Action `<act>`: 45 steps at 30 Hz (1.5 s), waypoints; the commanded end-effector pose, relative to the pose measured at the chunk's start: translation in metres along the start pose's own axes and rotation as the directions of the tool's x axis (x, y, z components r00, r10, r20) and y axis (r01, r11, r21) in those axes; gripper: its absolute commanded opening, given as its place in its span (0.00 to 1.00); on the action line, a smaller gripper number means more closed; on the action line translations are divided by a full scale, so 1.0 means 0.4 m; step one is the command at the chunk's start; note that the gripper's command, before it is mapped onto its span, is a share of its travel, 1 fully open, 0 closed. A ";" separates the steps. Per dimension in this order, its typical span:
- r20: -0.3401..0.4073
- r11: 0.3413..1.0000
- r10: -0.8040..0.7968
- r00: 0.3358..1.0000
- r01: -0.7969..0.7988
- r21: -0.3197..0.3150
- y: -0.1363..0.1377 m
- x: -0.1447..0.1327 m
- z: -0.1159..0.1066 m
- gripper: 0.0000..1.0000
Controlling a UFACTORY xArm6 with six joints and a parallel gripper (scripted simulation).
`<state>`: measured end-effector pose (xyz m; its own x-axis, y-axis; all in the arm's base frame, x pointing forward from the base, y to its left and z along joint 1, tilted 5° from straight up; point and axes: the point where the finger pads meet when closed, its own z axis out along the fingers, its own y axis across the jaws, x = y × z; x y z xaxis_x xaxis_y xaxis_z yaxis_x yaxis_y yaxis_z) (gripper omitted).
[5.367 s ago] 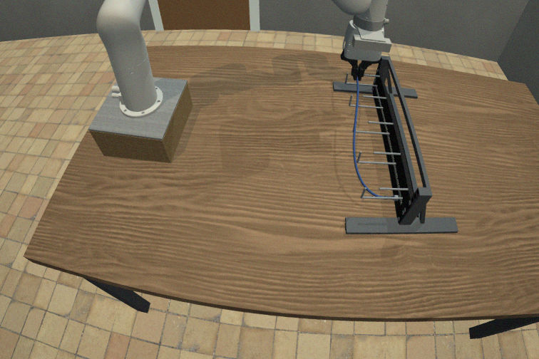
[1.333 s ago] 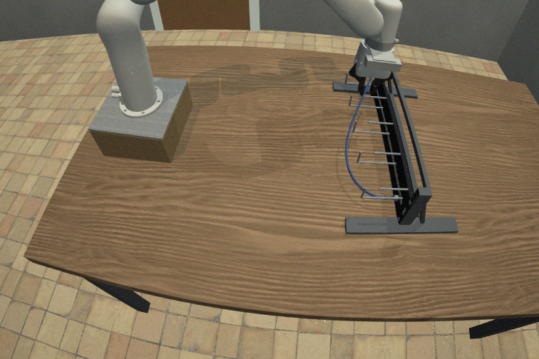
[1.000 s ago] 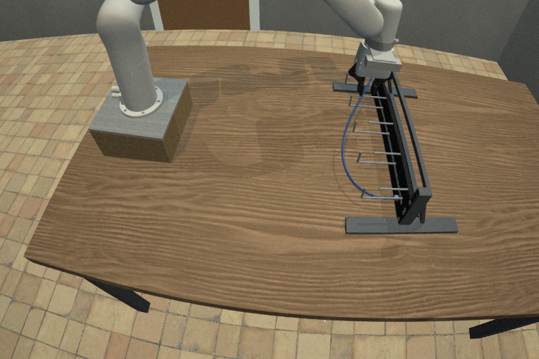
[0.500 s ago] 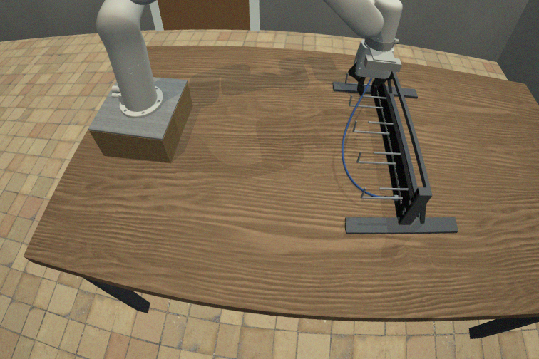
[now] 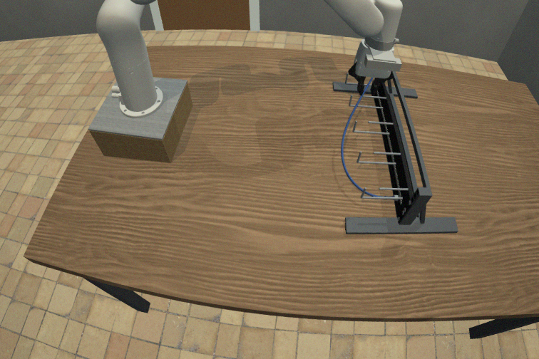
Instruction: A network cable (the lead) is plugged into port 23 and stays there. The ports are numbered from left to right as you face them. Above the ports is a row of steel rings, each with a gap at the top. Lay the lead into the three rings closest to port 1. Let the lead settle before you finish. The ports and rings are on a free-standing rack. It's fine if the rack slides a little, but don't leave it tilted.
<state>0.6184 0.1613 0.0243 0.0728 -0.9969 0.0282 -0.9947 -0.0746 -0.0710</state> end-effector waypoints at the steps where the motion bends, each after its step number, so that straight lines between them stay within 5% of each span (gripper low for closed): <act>1: 0.001 1.000 0.000 1.000 0.000 0.006 -0.005 -0.001 -0.017 0.33; 29: 0.001 1.000 0.000 1.000 0.000 0.006 -0.004 -0.001 -0.180 0.33; 42: 0.001 1.000 0.000 1.000 0.000 0.006 -0.004 -0.001 -0.199 0.33; 43: 0.001 1.000 0.000 1.000 0.000 0.006 -0.004 -0.001 -0.199 0.00; 45: 0.001 1.000 0.000 1.000 0.000 0.006 -0.004 -0.001 -0.199 0.00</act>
